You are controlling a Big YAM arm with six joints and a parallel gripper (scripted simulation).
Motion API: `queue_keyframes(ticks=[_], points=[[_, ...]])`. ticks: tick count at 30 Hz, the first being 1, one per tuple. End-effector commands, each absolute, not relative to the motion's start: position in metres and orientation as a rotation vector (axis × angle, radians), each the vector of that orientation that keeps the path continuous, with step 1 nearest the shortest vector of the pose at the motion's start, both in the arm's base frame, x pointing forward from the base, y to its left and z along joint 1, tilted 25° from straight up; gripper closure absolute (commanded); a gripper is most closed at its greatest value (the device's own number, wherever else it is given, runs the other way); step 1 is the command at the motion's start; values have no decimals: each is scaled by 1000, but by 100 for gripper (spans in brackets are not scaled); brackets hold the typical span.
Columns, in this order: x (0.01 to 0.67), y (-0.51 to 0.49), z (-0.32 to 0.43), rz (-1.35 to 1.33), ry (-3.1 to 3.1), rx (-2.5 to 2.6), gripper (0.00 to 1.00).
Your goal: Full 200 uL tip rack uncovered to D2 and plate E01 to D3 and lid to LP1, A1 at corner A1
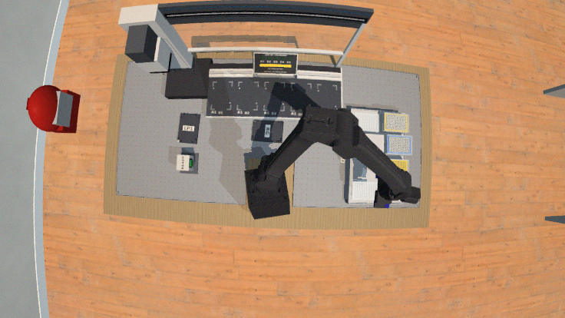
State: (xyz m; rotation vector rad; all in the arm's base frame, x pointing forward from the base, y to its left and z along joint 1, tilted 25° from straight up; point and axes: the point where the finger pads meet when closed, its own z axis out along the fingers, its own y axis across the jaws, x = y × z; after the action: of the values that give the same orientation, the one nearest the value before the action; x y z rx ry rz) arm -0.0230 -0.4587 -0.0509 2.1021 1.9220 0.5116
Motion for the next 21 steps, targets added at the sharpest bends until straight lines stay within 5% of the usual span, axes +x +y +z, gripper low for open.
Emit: queue_keyframes(ticks=[1,21], points=[[-48,-456,-54,471,1924,2083,0],[-44,-467,-43,451,1929,2069,0]])
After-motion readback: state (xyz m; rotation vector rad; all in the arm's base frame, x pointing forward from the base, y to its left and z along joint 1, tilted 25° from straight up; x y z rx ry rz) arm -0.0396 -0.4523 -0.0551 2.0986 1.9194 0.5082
